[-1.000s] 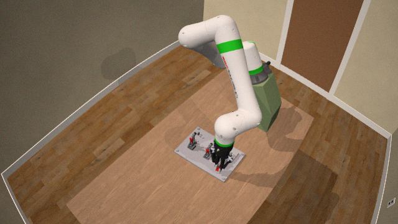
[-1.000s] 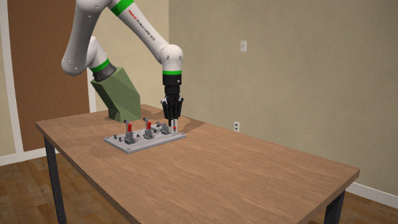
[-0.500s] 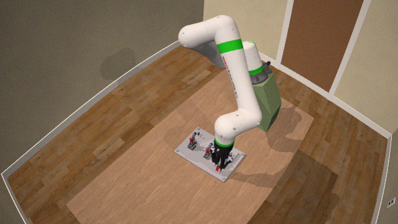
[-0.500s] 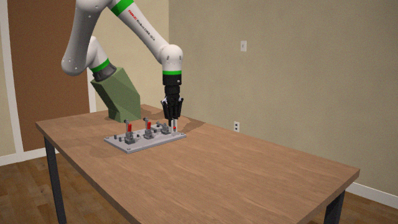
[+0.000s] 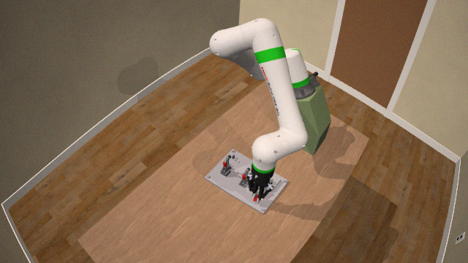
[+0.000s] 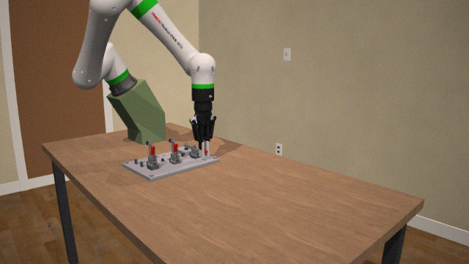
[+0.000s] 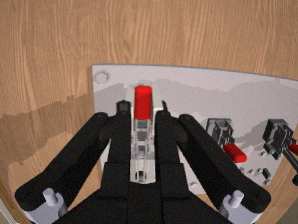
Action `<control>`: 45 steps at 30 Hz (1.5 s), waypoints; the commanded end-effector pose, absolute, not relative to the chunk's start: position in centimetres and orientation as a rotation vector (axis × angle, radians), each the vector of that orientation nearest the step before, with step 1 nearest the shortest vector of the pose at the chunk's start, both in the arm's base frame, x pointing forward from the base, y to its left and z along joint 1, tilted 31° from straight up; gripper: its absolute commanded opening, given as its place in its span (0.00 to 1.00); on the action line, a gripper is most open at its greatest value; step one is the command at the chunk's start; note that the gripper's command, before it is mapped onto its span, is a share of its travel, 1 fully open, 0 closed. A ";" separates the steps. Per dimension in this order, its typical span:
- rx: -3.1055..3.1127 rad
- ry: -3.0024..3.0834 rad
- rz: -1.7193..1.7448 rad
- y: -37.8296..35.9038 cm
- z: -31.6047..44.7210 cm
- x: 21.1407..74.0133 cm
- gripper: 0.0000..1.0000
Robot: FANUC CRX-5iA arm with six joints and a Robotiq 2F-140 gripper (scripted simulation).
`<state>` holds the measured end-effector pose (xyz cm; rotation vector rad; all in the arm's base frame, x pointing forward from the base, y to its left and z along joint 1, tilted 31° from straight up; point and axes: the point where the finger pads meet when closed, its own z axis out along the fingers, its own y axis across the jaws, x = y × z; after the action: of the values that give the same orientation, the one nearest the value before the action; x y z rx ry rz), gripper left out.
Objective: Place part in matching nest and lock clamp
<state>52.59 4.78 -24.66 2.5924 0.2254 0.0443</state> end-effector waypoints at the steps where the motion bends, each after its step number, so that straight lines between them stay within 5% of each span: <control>1: 2.592 0.225 0.043 4.7 -24.7 52.6 0.00; 27: 2.592 0.225 0.043 4.6 -25.0 52.7 0.00; 28: 2.592 0.225 0.043 4.6 -25.0 52.7 0.28; 45: 2.592 0.225 0.043 4.6 -25.0 52.7 0.28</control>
<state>52.68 4.60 -24.98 2.5921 0.2249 0.0427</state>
